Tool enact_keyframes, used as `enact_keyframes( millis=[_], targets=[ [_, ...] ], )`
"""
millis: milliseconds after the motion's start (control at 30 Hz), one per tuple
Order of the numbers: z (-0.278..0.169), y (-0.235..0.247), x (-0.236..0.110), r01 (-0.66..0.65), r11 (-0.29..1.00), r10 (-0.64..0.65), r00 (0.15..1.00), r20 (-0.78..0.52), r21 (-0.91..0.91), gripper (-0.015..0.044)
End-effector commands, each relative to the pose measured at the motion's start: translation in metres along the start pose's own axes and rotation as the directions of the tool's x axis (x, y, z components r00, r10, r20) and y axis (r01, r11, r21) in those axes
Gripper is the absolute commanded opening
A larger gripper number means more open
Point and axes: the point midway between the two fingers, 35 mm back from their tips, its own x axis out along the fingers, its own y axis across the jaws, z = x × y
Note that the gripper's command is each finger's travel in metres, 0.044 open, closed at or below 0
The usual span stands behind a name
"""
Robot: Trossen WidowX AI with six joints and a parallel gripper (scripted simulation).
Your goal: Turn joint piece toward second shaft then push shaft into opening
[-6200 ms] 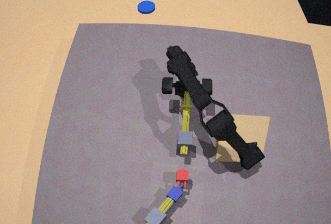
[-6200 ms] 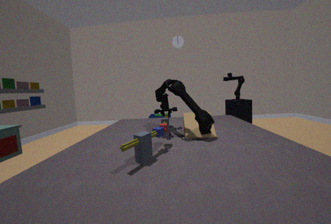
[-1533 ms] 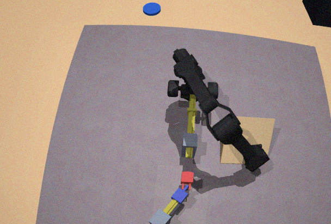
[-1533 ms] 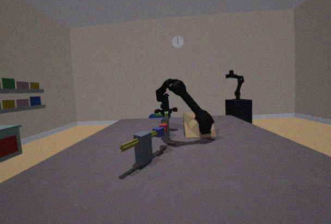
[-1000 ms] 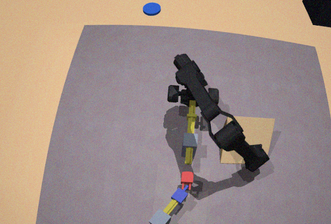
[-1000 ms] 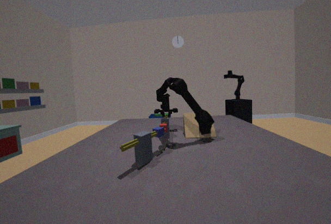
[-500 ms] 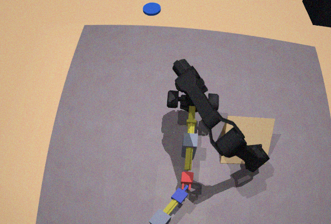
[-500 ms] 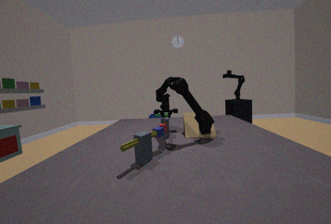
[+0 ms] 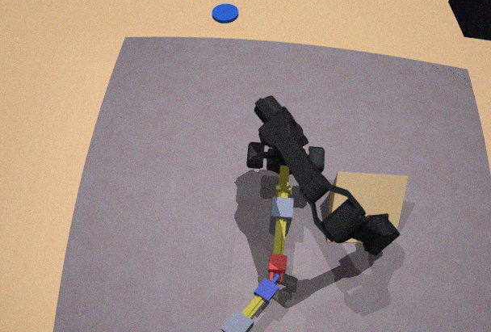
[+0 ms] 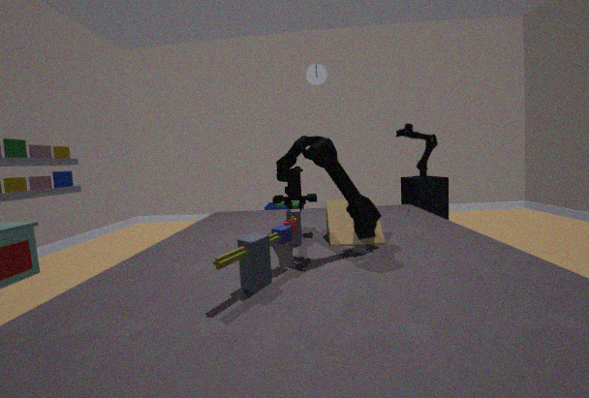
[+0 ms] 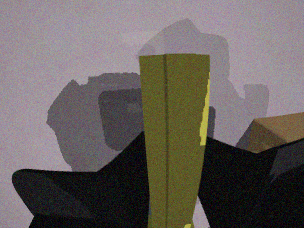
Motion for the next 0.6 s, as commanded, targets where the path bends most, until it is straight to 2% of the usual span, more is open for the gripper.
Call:
enact_keyframes(
  millis=[0, 567],
  targets=[
    [-0.007, 0.0, 0.0, -0.003, 1.0, 0.003, 1.0, -0.002, 0.002, 0.0],
    [-0.024, 0.0, 0.0, 0.0, 1.0, 0.0, 1.0, -0.001, 0.001, 0.0]
  ],
)
